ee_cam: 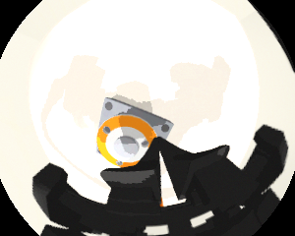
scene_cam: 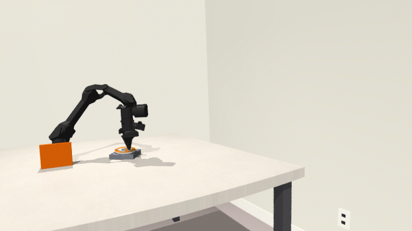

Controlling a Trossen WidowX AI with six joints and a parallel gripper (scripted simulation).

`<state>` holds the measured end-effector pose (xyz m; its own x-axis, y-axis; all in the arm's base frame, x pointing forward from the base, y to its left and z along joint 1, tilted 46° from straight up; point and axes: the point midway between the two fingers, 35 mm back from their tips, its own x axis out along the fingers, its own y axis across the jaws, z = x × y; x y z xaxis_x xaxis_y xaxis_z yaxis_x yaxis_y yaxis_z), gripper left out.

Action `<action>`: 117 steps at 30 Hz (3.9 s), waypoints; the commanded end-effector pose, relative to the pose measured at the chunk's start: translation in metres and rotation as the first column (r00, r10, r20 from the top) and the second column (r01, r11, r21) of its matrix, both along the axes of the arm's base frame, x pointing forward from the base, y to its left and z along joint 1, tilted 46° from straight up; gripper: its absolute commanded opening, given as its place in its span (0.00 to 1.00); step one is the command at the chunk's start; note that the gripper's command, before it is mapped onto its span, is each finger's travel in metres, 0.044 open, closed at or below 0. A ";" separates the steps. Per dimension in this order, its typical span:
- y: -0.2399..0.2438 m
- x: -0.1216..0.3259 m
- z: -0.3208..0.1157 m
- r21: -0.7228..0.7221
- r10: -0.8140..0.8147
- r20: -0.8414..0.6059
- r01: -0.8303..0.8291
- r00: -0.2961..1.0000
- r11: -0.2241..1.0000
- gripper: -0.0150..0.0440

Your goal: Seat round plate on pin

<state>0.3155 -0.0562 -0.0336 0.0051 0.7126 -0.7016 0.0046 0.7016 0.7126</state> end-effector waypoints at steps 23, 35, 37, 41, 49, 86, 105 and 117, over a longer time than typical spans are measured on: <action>0.002 -0.019 -0.001 0.001 0.007 -0.018 -0.007 1.000 1.000 0.25; 0.004 -0.029 0.001 0.002 0.007 -0.019 -0.007 1.000 1.000 0.25; 0.004 -0.031 0.001 0.002 0.007 -0.019 -0.007 1.000 1.000 0.25; 0.006 -0.035 0.003 0.002 0.007 -0.019 -0.007 1.000 1.000 0.25; 0.009 -0.042 0.007 0.002 0.007 -0.020 -0.007 1.000 1.000 0.25; 0.033 -0.060 0.039 0.004 0.007 -0.022 -0.007 1.000 1.000 0.25; 0.041 -0.057 0.051 0.005 0.007 -0.022 -0.007 1.000 1.000 0.25; 0.019 -0.059 0.073 0.008 0.005 -0.030 -0.005 1.000 1.000 0.25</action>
